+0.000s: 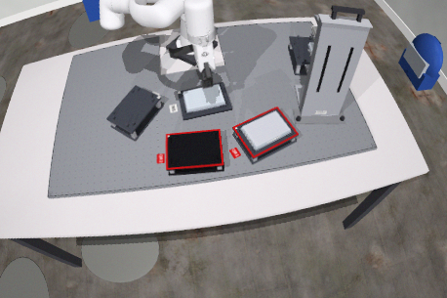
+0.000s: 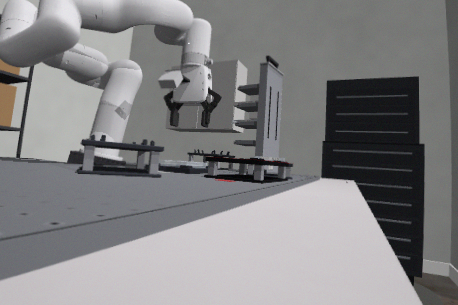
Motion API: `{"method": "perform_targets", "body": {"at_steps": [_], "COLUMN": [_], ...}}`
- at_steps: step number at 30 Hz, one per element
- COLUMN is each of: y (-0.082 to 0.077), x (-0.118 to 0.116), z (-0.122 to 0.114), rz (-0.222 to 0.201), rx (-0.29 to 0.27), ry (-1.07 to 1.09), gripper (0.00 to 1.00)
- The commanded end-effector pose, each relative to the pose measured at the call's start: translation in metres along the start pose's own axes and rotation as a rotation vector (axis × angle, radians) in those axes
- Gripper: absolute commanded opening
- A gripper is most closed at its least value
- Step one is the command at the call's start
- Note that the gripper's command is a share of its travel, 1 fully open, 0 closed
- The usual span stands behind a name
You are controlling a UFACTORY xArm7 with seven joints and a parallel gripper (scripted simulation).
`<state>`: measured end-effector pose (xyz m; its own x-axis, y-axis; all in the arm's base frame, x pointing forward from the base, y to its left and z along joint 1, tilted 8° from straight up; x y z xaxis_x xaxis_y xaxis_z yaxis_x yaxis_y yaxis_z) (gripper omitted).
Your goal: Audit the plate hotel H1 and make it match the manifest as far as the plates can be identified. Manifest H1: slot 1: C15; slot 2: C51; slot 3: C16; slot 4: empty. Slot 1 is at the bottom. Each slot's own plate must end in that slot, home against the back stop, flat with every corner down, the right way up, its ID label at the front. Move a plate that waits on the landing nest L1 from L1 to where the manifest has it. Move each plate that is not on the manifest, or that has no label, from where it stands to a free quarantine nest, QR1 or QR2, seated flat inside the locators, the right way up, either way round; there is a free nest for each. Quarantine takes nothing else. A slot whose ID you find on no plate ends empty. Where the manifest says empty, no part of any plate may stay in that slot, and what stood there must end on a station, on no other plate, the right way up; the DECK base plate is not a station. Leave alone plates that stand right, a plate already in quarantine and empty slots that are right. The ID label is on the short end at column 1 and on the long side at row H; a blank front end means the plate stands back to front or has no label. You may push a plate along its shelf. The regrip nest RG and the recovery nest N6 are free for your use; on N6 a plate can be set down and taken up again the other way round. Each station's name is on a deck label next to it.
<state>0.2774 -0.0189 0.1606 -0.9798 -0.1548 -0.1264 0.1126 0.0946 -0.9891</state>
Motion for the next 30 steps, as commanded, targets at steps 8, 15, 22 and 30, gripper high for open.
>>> {"method": "perform_targets", "body": {"at_steps": [8, 15, 22, 30], "y": [0.018, 0.026, 0.038, 0.039], "x": [-0.001, -0.001, -0.001, -0.001], "z": [0.000, 0.000, 0.000, 0.000], "rz": [0.002, 0.002, 0.002, 0.002], "rx": [0.001, 0.001, 0.001, 0.001], "ry": [0.001, 0.001, 0.001, 0.001], "gripper": [1.00, 1.00, 1.00, 1.00]}}
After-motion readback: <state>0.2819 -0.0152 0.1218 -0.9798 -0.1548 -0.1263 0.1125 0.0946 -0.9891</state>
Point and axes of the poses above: the point where the finger pads meet when closed, its own y axis out along the fingers, its own x axis across the jaws, z = x × y, the point moved 2 cm from there along -y, back along the fingers, and after that the axes turned 10 degrees about -y, right-handed, at the moved point
